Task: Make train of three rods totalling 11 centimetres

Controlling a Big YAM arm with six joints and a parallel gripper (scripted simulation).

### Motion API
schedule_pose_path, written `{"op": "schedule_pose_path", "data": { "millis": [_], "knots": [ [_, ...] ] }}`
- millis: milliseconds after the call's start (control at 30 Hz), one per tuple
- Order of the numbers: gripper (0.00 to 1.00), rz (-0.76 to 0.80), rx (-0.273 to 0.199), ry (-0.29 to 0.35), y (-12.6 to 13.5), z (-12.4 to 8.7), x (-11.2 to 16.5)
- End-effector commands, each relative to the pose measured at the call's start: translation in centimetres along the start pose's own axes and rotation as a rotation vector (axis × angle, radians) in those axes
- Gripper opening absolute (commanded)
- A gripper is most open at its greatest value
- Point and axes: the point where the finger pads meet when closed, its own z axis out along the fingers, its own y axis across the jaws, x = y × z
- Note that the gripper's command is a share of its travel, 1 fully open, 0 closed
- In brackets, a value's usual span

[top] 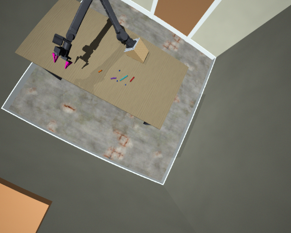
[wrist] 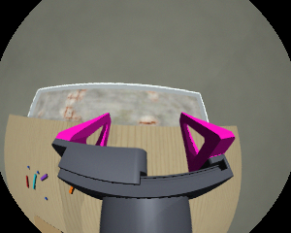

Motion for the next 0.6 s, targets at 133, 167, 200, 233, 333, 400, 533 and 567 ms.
{"op": "schedule_pose_path", "data": {
  "millis": [133, 167, 200, 233, 333, 400, 533, 567],
  "knots": [
    [1.0, -0.161, -0.146, 0.055, 7.3, 0.4, 0.3],
    [1.0, -0.158, -0.138, 0.051, 6.8, 0.4, -0.1],
    [1.0, -0.261, -0.221, 0.101, 10.9, 0.2, 1.4],
    [1.0, -0.261, -0.221, 0.101, 10.9, 0.2, 1.4],
    [1.0, -0.235, -0.17, 0.111, 7.5, 0.9, 1.4],
    [1.0, -0.235, -0.17, 0.111, 7.5, 0.9, 1.4],
    [1.0, -0.226, -0.143, 0.077, 6.3, -0.2, -0.1],
    [1.0, -0.23, -0.153, 0.081, 7.0, -0.1, 0.2]
  ]
}}
